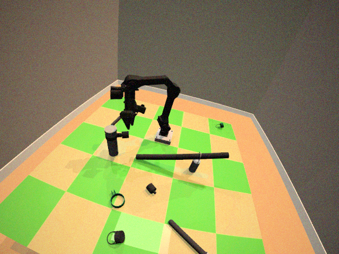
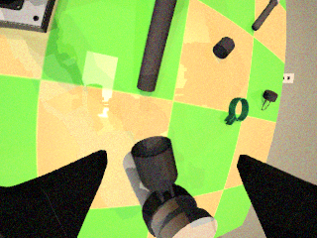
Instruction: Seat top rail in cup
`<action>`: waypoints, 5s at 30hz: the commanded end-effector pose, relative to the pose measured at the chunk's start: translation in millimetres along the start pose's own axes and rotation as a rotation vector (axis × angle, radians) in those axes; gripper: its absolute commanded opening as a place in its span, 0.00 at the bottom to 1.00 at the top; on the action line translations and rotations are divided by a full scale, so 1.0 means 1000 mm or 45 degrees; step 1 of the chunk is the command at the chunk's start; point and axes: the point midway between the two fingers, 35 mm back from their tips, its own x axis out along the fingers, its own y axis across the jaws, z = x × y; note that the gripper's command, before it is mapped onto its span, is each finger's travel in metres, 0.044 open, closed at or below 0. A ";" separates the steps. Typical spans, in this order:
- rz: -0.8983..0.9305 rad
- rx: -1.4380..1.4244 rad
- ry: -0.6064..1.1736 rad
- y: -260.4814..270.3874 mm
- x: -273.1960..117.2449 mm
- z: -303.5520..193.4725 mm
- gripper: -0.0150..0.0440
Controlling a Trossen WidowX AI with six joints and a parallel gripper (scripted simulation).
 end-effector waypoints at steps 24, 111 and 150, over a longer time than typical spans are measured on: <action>-0.078 -0.326 0.016 0.021 0.018 -0.024 1.00; -0.101 -0.111 0.128 0.001 0.092 -0.021 0.25; -0.118 0.083 0.227 -0.014 0.098 -0.022 0.25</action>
